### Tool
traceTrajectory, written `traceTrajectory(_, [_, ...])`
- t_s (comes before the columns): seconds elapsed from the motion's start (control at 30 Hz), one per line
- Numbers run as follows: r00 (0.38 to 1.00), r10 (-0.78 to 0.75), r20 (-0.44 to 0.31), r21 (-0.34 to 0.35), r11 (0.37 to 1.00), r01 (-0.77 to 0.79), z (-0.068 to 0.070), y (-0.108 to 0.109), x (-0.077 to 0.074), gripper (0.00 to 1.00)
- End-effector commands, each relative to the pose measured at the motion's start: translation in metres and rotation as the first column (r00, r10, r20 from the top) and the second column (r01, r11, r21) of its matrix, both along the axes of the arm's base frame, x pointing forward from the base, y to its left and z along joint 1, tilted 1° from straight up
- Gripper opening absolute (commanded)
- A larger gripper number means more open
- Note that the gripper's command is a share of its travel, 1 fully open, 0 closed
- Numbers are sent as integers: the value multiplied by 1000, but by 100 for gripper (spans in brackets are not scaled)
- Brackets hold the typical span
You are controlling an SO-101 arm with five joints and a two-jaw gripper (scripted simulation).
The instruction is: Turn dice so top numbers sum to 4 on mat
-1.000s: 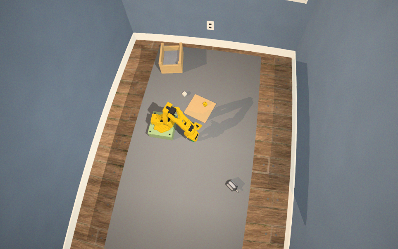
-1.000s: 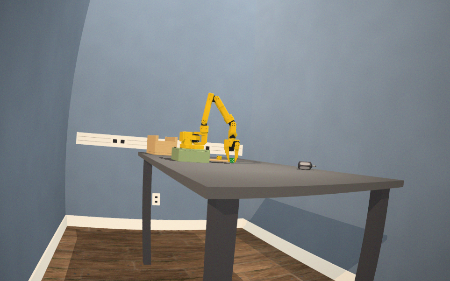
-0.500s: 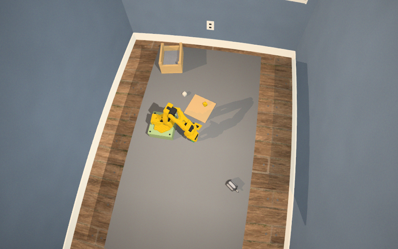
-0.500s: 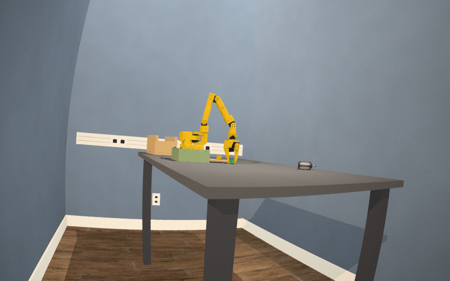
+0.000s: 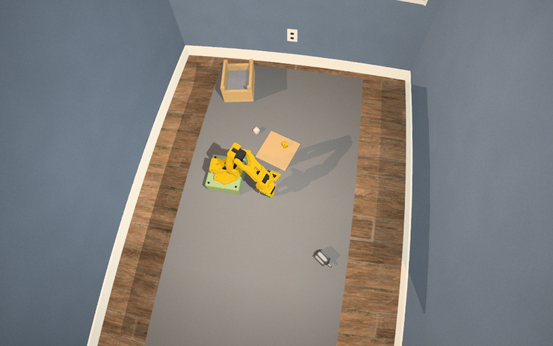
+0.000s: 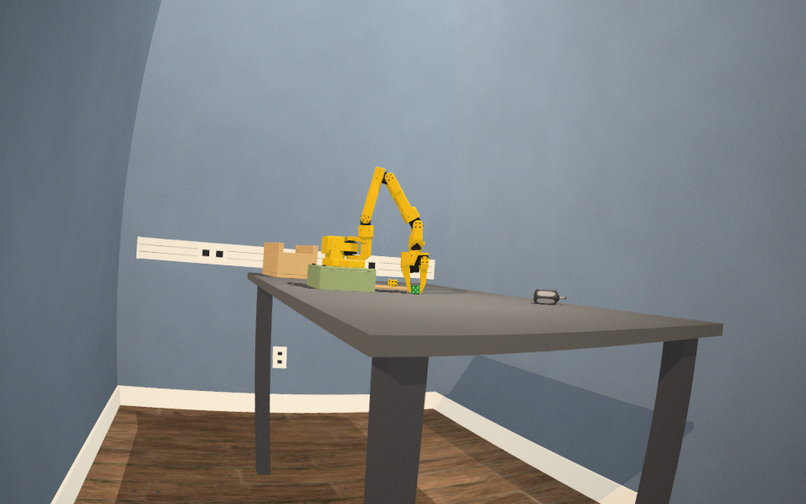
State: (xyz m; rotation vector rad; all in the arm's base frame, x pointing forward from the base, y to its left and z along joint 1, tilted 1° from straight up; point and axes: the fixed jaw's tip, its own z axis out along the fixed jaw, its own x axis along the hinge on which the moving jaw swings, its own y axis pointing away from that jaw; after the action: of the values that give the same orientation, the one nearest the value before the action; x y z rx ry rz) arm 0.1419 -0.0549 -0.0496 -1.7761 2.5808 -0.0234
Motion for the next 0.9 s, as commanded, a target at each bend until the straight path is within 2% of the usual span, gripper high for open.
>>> traceTrajectory(0.0, [1000, -2, -16, 8, 1000, 2, -3, 3, -4, 0])
traceTrajectory(0.37, [1000, -2, -16, 8, 1000, 2, -3, 3, -4, 10])
traceTrajectory(0.87, [1000, -2, -16, 8, 1000, 2, -3, 3, -4, 15])
